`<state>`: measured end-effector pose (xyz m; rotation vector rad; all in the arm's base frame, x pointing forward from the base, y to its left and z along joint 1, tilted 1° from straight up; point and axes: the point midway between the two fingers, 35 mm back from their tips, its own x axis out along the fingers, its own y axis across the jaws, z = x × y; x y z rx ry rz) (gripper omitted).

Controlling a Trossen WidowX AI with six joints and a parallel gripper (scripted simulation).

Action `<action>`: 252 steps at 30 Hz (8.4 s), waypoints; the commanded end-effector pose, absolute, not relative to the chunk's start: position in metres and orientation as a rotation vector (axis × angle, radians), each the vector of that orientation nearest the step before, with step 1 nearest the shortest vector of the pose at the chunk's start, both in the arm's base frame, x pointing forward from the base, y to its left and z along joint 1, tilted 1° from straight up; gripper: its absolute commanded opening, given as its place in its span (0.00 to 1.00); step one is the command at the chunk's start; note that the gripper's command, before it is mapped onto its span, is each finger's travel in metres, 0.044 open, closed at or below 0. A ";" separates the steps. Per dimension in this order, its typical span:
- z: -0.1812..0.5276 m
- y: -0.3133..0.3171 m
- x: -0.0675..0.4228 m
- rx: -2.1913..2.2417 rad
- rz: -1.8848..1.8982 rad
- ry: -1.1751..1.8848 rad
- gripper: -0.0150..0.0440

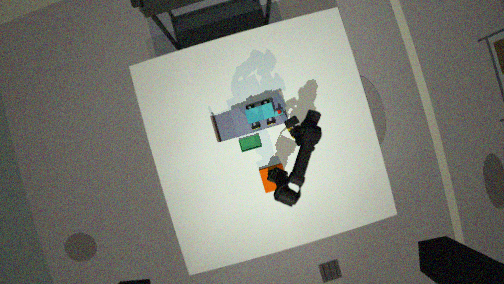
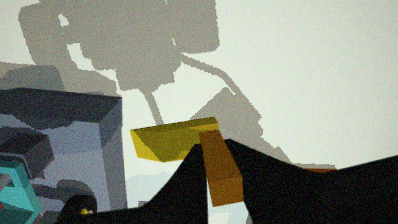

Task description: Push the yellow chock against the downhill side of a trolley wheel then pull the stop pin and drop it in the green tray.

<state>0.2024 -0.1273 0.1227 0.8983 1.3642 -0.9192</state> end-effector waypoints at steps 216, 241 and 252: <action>0.157 0.170 0.235 -1.624 1.610 0.894 0.25; 0.157 0.172 0.235 -2.227 2.188 0.192 0.25; 0.157 0.173 0.235 -2.353 2.323 -0.051 0.25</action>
